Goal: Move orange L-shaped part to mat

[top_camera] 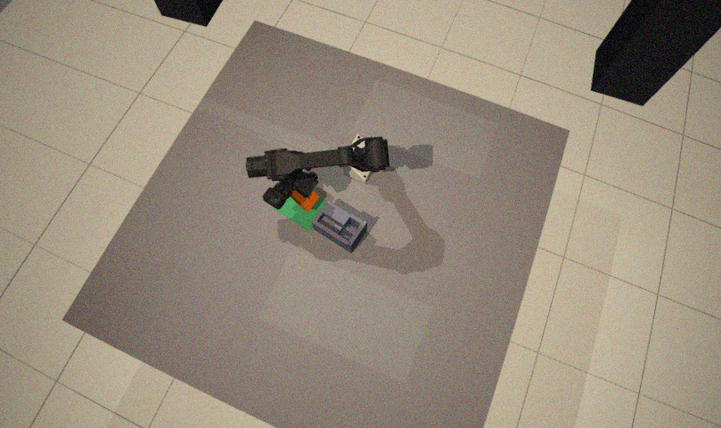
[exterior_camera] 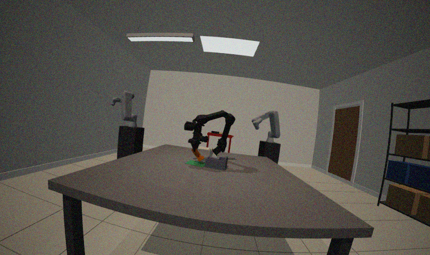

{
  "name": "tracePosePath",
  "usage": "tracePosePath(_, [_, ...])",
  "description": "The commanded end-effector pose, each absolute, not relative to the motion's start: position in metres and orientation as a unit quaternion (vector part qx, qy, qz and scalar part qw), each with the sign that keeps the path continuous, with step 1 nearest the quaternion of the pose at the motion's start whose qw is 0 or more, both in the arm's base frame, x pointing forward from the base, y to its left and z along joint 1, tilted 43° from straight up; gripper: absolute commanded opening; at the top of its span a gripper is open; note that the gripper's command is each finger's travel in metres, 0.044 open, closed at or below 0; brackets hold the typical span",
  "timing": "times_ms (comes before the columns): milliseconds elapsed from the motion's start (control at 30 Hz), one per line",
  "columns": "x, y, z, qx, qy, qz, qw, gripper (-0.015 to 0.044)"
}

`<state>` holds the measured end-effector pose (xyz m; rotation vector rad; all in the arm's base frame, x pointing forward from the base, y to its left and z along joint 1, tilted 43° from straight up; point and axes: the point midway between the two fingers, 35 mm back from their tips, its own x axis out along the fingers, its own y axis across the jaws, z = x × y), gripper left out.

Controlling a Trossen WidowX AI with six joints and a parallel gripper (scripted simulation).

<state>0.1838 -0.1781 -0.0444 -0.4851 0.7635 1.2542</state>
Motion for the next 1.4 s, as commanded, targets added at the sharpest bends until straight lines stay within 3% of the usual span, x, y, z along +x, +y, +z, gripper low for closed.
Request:
tracePosePath(0, [0.185,-0.172,-0.05,-0.216,0.344,0.566,0.718,0.0])
tracePosePath(833, [0.186,-0.164,-0.058,-0.218,0.344,0.568,0.715,0.0])
tracePosePath(1167, [0.186,-0.166,-0.057,-0.217,0.344,0.568,0.715,0.0262])
tracePosePath(1367, [0.182,-0.202,-0.02,-0.217,0.345,0.566,0.716,0.04])
